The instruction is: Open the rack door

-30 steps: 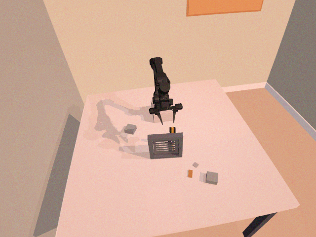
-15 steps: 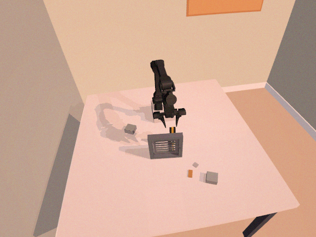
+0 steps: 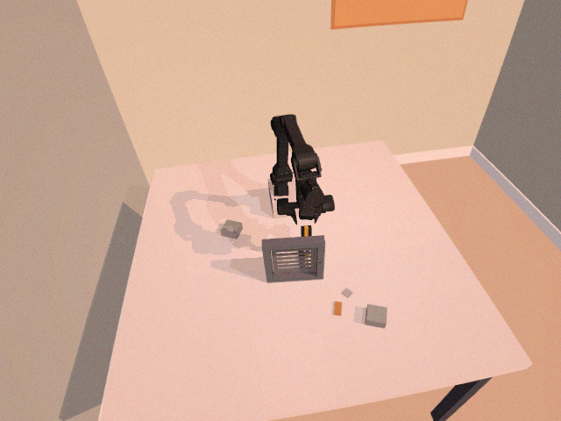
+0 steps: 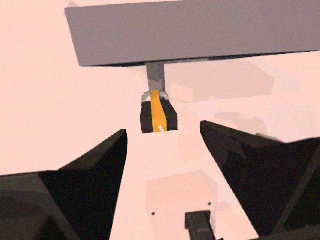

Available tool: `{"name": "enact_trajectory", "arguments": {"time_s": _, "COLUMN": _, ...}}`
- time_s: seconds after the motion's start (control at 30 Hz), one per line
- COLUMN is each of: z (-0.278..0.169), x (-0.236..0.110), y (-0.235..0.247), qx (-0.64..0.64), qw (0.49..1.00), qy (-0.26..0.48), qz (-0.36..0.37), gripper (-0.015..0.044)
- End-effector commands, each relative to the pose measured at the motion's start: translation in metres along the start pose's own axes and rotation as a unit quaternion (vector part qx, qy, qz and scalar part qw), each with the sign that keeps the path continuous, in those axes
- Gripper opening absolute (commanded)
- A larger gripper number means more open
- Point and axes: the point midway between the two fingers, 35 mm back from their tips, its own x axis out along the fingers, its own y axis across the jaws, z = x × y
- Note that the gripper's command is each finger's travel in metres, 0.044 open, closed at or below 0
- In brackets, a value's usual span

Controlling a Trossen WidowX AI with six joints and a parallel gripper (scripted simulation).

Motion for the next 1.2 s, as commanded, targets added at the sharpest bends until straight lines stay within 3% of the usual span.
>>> {"name": "enact_trajectory", "arguments": {"time_s": 0.0, "z": -0.004, "x": 0.001, "y": 0.002, "qx": 0.001, "qw": 1.0, "qy": 0.025, "qz": -0.004, "gripper": 0.0297}}
{"name": "enact_trajectory", "arguments": {"time_s": 1.17, "z": -0.005, "x": 0.052, "y": 0.002, "qx": 0.001, "qw": 1.0, "qy": 0.025, "qz": -0.004, "gripper": 0.0297}}
